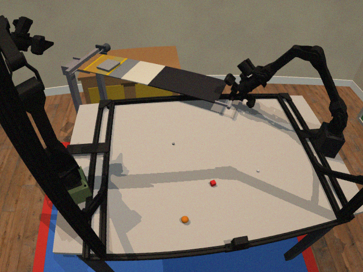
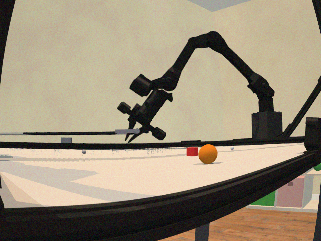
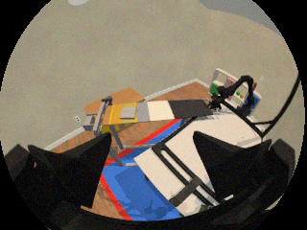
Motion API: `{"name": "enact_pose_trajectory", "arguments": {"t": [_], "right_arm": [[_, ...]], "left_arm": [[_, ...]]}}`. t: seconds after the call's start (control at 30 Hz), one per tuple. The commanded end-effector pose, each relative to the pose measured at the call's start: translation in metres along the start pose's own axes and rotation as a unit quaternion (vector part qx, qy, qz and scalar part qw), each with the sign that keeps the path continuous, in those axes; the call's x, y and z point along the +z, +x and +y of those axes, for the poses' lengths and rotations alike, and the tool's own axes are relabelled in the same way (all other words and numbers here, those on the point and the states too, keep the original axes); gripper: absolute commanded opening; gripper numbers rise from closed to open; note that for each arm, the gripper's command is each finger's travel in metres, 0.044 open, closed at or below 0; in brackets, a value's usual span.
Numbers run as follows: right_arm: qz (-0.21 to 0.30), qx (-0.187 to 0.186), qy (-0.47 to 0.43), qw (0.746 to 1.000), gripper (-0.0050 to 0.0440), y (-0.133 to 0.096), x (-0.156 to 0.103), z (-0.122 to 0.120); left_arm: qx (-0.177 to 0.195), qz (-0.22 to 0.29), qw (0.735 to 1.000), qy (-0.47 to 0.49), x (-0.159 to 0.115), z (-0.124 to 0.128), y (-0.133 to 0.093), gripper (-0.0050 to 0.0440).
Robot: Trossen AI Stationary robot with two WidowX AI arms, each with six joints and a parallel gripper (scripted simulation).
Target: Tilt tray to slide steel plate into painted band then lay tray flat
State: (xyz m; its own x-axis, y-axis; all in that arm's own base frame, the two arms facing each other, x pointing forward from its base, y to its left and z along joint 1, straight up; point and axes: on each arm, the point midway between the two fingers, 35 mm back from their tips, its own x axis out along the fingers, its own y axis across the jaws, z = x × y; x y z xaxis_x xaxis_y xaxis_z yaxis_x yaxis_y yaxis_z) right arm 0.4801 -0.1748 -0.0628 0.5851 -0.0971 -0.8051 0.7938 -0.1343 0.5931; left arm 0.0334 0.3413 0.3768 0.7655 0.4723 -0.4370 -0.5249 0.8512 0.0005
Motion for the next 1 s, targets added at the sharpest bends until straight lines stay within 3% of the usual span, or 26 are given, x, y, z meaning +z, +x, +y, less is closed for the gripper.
{"name": "enact_pose_trajectory", "arguments": {"t": [0.0,0.97], "right_arm": [[-0.001,-0.012,0.000,1.000,0.0000,-0.006,0.001,-0.001],[-0.001,-0.007,0.000,1.000,0.0000,-0.028,0.001,0.017]], "left_arm": [[-0.001,-0.001,1.000,0.000,0.000,0.000,0.000,0.0440],[-0.001,-0.001,1.000,0.000,0.000,0.000,0.000,0.0440]]}}
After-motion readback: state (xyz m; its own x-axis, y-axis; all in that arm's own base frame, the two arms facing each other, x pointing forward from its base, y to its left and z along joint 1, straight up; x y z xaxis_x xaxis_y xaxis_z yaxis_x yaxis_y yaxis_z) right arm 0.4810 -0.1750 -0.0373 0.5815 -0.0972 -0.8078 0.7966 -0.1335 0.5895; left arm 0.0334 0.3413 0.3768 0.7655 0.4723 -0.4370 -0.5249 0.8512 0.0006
